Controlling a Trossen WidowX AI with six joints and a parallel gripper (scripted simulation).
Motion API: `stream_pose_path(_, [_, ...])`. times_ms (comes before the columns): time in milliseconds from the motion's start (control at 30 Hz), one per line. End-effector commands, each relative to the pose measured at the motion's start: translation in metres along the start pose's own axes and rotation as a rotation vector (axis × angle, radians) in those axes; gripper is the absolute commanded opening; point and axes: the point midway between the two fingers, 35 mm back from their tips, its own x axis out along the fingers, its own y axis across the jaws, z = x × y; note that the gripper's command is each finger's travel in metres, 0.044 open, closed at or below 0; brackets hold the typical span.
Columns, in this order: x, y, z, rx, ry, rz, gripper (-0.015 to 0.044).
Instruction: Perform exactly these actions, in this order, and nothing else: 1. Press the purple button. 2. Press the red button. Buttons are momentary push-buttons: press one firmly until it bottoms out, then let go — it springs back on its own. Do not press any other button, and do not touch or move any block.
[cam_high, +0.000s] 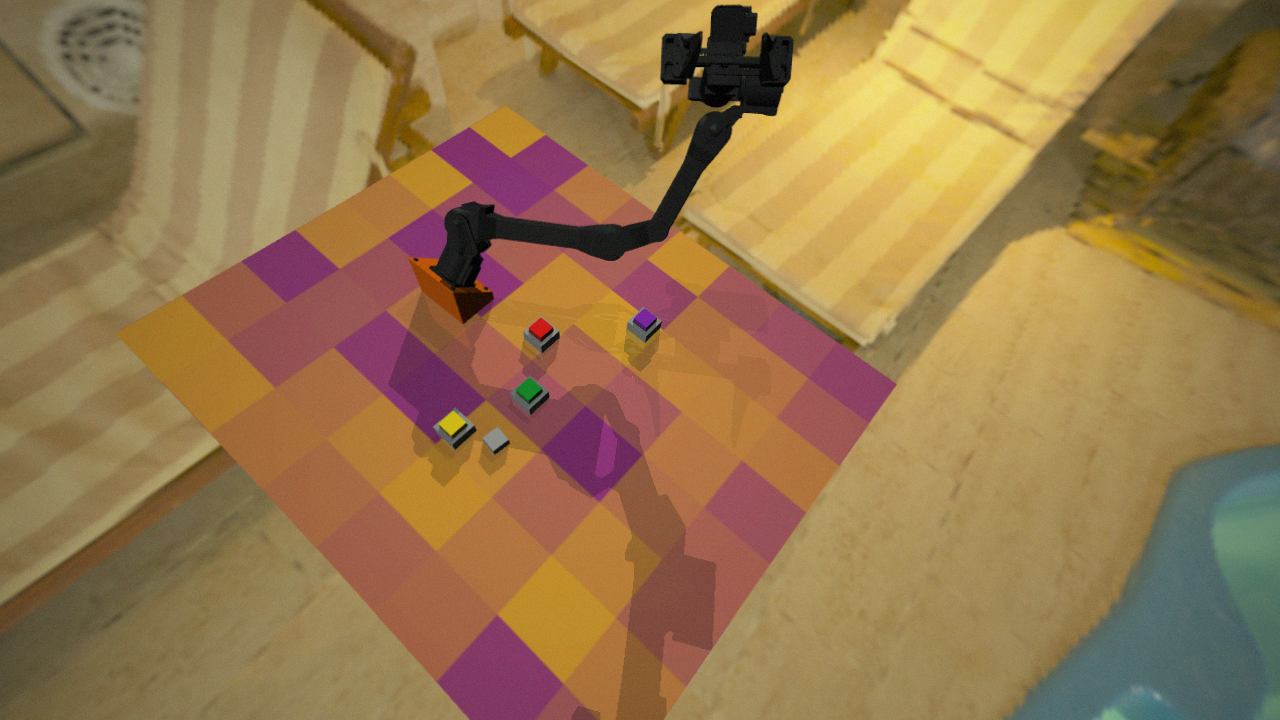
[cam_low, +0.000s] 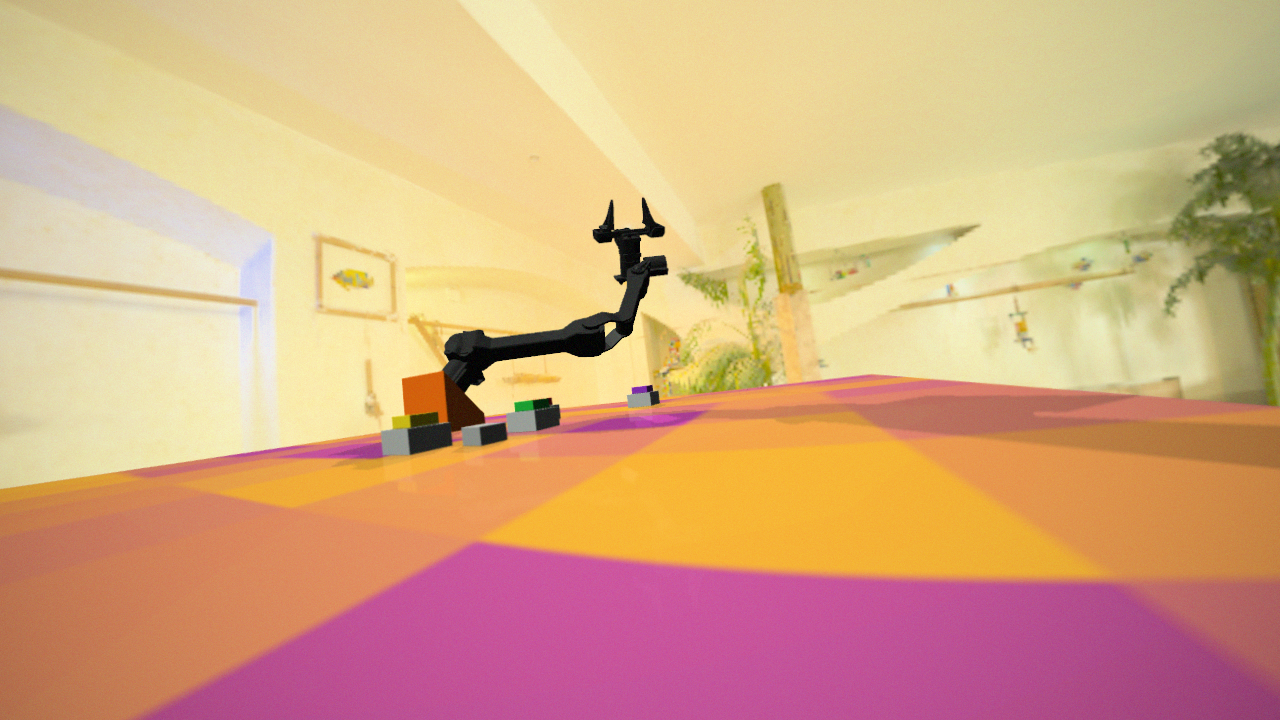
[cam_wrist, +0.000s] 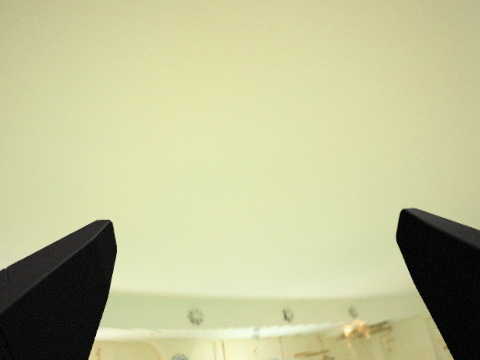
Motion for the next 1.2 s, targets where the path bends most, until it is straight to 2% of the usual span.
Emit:
stream_pose_path(0, [-0.001,0.000,0.002,0.003,-0.006,0.003,0.0400])
stream_pose_path(67, [-0.007,-0.006,0.021,0.035,-0.042,0.036,0.0400])
stream_pose_path(267, [-0.029,-0.054,0.080,0.204,0.076,0.172,0.0400])
stream_pose_path(433, [-0.016,-0.099,0.103,0.324,0.220,0.254,0.0400])
stream_pose_path(567, [0.009,-0.130,0.100,0.398,0.365,0.305,0.0400])
stream_pose_path(733, [0.046,-0.153,0.070,0.453,0.580,0.362,0.0400])
stream_pose_path(933, [0.081,-0.155,0.003,0.453,0.880,0.433,0.0400])
stream_pose_path(1167, [0.082,-0.130,-0.099,0.353,1.266,0.542,0.0400])
